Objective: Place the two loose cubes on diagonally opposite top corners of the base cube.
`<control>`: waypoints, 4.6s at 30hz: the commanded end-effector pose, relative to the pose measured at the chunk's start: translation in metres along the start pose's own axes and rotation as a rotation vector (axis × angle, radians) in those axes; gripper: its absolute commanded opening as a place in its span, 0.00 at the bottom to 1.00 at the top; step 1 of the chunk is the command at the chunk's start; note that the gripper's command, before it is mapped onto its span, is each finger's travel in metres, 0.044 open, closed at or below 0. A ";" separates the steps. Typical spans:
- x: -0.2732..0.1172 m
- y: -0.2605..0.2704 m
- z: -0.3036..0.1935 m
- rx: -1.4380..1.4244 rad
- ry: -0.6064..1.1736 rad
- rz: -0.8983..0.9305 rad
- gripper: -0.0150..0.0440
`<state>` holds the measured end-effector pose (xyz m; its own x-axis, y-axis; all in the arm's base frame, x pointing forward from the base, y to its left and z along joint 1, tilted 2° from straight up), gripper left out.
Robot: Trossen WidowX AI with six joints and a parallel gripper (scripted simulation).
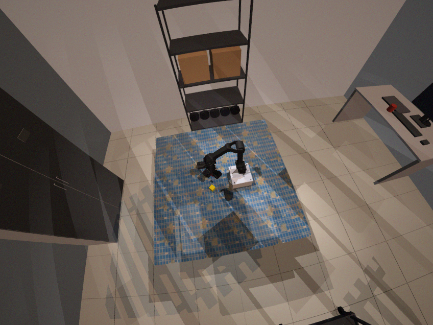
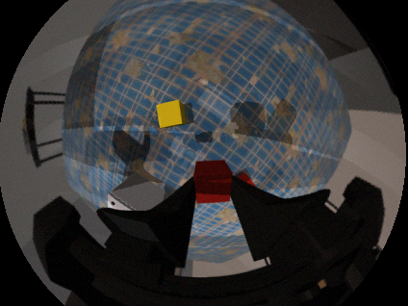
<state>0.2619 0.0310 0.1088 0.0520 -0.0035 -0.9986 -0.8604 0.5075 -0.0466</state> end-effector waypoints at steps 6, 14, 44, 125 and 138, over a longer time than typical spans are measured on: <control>-0.016 0.001 0.001 0.018 -0.004 -0.014 0.43; -0.007 0.011 0.021 0.198 -0.007 -0.012 0.43; 0.022 0.060 0.080 0.785 -0.014 -0.002 0.43; 0.023 0.060 0.079 0.788 -0.013 0.004 0.60; 0.021 0.058 0.076 0.762 -0.006 0.004 0.69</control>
<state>0.2502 0.1287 0.0868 0.0551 0.0044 -0.9985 -0.2522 0.9676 -0.0096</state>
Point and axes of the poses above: the point midway between the two fingers, 35 mm back from their tips, its own x axis out along the fingers, its own y axis across the jaws, z = x × y, the point moved 5 cm from there along -x, back along the fingers, and after that the axes turned 14 degrees about -x, right-handed, at the moved point
